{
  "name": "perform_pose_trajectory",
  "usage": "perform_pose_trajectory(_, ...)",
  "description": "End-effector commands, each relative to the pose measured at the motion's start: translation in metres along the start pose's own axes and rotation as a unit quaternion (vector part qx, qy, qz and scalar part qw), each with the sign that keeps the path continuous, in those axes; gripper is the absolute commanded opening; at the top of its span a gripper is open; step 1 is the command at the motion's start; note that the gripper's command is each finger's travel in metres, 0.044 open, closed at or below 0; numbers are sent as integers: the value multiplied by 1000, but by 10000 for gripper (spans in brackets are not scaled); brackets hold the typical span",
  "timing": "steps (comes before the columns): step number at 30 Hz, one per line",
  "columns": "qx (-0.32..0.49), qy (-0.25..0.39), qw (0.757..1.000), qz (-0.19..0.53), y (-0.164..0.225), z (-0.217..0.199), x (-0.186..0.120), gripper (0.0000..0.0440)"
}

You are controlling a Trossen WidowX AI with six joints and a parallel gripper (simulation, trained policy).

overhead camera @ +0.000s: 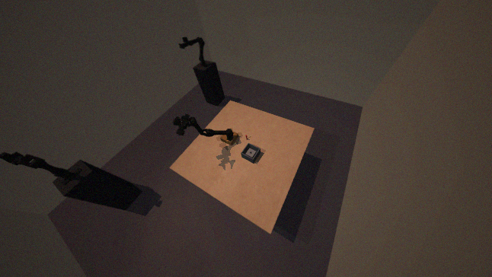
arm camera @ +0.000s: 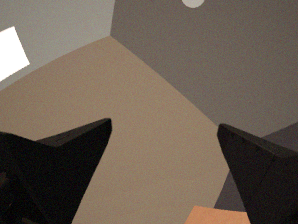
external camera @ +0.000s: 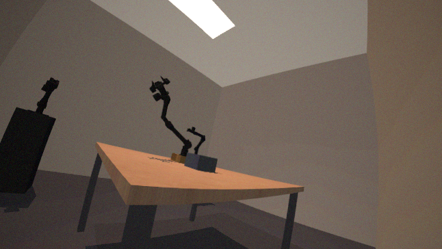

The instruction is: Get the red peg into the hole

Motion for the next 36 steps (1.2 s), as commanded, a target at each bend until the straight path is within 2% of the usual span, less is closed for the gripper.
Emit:
perform_pose_trajectory(1,2,-3,1000,-5,1,4,0,421)
perform_pose_trajectory(3,2,-18,1000,-14,6,21,-1,440)
perform_pose_trajectory(10,-25,-120,992,-20,51,119,-17,440)
perform_pose_trajectory(21,-95,-266,958,47,171,243,-74,440)
perform_pose_trajectory(28,-154,-330,923,125,271,287,-119,440)
perform_pose_trajectory(36,-217,-373,872,231,386,298,-171,440)
Point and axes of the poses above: the point midway between the two fingers, 35 mm back from their tips, its own x axis out along the fingers, its own z axis across the jaws, y = z × x, the point moved 2 cm from there along -x, back along the fingers, and after that the axes turned 5 degrees about x, right-handed, at the moved point
